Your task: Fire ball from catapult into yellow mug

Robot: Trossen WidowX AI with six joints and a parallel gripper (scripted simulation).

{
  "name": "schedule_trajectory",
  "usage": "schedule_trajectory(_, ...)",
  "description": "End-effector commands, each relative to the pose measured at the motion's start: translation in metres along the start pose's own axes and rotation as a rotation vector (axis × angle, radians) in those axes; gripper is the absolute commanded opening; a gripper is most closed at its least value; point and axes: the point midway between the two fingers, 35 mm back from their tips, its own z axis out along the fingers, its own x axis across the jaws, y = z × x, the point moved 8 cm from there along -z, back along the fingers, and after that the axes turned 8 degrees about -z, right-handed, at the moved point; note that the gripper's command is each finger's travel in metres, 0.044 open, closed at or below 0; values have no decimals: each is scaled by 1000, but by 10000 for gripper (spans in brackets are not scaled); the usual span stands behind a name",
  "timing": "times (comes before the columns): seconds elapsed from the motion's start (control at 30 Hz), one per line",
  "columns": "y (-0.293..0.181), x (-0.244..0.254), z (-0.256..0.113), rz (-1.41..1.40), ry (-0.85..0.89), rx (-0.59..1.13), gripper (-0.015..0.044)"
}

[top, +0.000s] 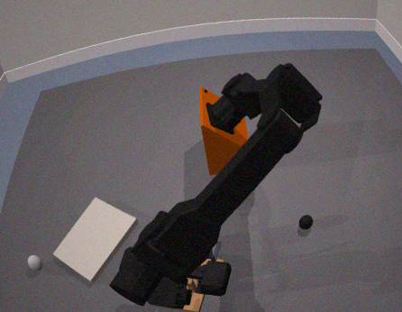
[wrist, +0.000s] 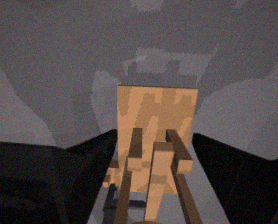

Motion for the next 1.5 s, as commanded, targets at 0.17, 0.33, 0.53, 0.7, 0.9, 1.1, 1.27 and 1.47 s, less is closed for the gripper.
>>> schedule_trajectory(0.17, -1, -1, -97, 0, -10, -9, 440)
schedule_trajectory(0.33, 0, -5, -85, 10, -5, -20, 440)
schedule_trajectory(0.53, -2, -2, -82, 1, -3, -11, 440)
schedule_trajectory(0.7, -2, -2, -45, 0, -1, -11, 440)
schedule_trajectory(0.9, -2, -2, -42, 1, -1, -11, 440)
schedule_trajectory(1.1, -1, -2, -32, 1, -1, -11, 440)
schedule_trajectory(1.27, -1, -2, -24, 1, -1, -11, 440)
schedule_trajectory(1.47, -1, -2, -14, 0, -1, -11, 440)
